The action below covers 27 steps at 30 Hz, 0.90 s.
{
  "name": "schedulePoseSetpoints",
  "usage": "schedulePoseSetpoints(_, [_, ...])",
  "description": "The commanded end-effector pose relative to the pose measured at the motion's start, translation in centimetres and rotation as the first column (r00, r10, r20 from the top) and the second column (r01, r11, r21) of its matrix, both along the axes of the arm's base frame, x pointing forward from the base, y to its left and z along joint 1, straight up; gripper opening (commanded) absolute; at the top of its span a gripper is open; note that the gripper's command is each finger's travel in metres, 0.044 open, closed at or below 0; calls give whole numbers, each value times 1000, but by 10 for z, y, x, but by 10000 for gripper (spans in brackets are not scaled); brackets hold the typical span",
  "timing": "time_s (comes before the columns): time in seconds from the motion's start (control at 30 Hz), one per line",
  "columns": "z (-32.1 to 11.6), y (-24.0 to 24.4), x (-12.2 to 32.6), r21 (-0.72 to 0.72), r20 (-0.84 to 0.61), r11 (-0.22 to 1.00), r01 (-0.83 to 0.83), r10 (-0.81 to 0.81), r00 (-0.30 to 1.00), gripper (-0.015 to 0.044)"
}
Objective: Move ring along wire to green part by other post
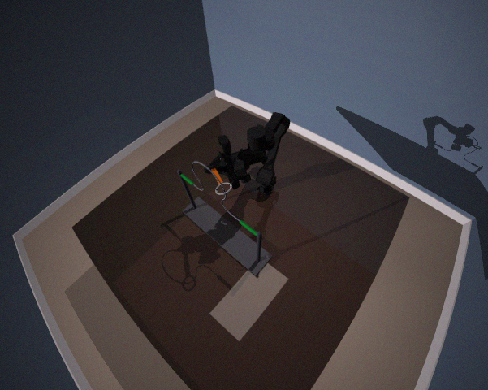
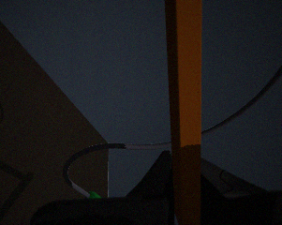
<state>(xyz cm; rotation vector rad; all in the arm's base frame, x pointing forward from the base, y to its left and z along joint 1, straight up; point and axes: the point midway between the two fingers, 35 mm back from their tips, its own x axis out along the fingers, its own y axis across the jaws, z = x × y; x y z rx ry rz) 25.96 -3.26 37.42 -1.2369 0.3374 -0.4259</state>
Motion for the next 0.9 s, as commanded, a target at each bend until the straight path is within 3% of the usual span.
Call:
schedulePoseSetpoints(0.0, [0,-1,-1,-54,-2,999,5,-5,1000,-150])
schedulePoseSetpoints(0.87, [14,-3,-1,-395,-6,919,8,-11,1000,-150])
